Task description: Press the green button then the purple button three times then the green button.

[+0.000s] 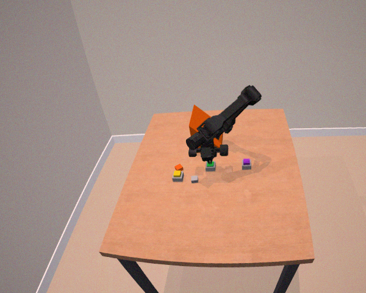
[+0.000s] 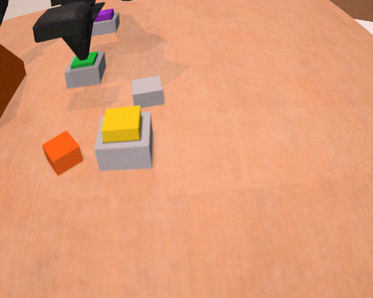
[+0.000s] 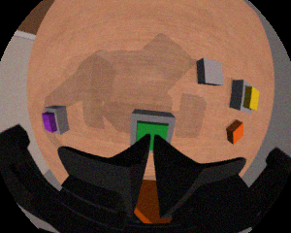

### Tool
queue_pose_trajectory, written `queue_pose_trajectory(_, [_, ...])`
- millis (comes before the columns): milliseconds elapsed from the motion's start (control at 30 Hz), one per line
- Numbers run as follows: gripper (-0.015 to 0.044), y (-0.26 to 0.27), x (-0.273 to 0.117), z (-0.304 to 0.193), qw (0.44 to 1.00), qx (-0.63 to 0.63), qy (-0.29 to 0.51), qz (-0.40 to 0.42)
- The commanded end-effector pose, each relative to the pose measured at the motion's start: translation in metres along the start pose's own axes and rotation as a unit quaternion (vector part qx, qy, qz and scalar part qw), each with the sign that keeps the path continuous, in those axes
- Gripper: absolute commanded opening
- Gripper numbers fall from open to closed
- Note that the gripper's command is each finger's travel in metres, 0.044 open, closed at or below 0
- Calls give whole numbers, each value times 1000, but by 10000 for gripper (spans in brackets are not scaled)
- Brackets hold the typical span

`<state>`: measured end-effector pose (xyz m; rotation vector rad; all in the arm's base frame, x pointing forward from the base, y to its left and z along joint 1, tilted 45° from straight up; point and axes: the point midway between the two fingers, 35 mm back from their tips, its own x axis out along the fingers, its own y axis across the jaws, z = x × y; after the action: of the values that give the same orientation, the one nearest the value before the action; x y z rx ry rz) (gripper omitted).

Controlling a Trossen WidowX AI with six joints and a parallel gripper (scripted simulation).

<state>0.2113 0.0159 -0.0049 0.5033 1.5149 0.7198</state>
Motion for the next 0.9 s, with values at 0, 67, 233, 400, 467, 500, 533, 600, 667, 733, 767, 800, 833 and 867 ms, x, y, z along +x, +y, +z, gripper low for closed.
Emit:
queue_pose_trajectory(0, [20,0,1,0,1000,2,0,2])
queue_pose_trajectory(67, [20,0,1,0,1000,2,0,2])
queue_pose_trajectory(233, [20,0,-2,0,1000,0,0,0])
queue_pose_trajectory(400, [20,0,-34,0,1000,3,0,1])
queue_pose_trajectory(467, [20,0,-34,0,1000,3,0,1])
queue_pose_trajectory(500, [20,0,-35,0,1000,3,0,1])
queue_pose_trajectory(533, [20,-1,-41,0,1000,3,0,1])
queue_pose_trajectory(600, [20,-1,-64,1,1000,3,0,0])
queue_pose_trajectory(667, [20,-1,-87,0,1000,3,0,0])
queue_pose_trajectory(733, [20,0,-95,0,1000,3,1,0])
queue_pose_trajectory(767, [20,0,-95,0,1000,3,1,0])
queue_pose_trajectory(800, [20,0,-95,0,1000,3,1,0])
queue_pose_trajectory(833, [20,2,-96,1,1000,3,0,0])
queue_pose_trajectory(867, [20,11,-96,3,1000,4,0,-2])
